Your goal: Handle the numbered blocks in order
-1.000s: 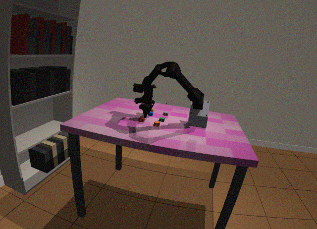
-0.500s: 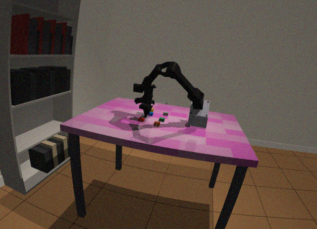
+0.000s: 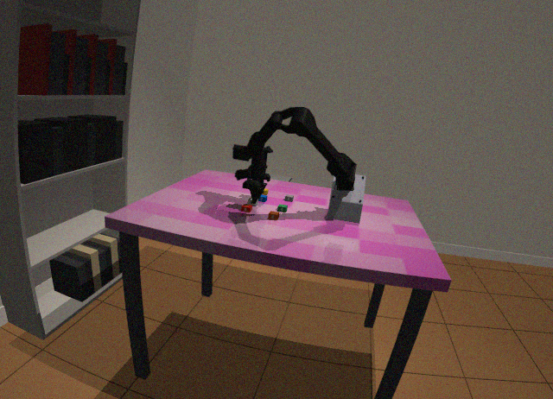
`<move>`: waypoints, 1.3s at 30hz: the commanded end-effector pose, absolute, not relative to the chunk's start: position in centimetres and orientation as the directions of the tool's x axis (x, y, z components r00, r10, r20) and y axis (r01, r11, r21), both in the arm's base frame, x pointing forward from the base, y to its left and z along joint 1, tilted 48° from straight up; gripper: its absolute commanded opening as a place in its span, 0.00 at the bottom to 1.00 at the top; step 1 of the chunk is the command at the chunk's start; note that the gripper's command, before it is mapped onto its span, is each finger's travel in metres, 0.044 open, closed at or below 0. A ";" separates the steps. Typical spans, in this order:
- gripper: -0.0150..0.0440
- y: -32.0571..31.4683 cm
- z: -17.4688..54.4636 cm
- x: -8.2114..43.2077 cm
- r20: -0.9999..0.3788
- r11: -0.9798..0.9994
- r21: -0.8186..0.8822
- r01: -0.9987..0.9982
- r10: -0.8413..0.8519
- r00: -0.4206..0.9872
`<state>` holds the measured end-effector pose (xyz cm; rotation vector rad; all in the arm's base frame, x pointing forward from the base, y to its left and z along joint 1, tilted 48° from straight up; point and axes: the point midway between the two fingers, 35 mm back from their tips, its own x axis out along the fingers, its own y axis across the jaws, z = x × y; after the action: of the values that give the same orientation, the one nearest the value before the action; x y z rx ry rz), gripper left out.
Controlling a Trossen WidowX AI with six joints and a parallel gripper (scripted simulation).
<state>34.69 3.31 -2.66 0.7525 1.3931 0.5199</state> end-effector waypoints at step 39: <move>0.46 3.6 -2.8 34.8 -0.675 0.669 0.738 0.092 0.726 0.131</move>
<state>34.80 3.54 -2.85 0.7388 1.3869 0.5303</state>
